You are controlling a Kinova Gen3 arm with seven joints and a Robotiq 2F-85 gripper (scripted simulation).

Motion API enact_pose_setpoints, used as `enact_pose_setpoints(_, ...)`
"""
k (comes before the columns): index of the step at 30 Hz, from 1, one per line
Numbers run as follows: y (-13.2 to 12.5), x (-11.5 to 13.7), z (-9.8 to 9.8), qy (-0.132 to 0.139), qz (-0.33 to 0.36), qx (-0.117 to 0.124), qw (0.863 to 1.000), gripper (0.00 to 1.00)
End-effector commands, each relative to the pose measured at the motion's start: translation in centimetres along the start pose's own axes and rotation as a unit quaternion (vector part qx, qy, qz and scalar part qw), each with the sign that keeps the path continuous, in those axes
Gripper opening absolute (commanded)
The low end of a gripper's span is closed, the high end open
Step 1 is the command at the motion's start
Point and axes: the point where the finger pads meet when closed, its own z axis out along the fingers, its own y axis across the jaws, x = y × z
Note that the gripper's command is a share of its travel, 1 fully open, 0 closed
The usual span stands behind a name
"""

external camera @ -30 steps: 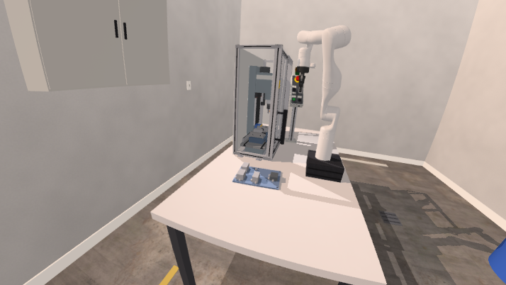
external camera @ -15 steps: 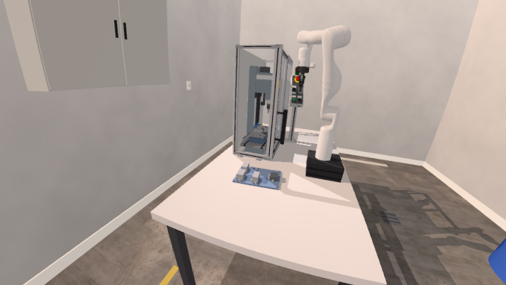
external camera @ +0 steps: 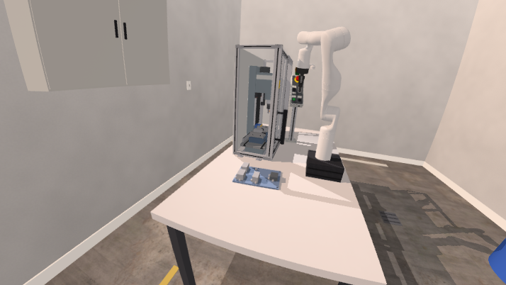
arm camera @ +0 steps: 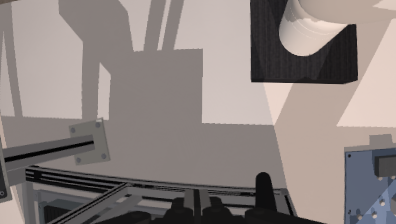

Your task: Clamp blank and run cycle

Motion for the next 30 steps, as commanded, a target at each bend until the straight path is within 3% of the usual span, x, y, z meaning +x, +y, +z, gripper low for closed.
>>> enact_pose_setpoints(1,0.0,0.0,0.0,0.0,0.0,0.0,1.0,0.1)
enact_pose_setpoints(5,0.0,0.0,0.0,0.0,0.0,0.0,1.0,0.1)
enact_pose_setpoints(10,-4.9,-0.4,1.0,-0.012,-0.02,0.113,0.993,0.1)
enact_pose_setpoints(22,-4.9,-0.4,1.0,-0.012,-0.02,0.113,0.993,0.1)
enact_pose_setpoints(27,-9.8,-0.8,2.0,-0.024,-0.04,0.223,0.974,0.1)
enact_pose_setpoints(30,-9.8,-0.8,2.0,-0.024,-0.04,0.223,0.974,0.1)
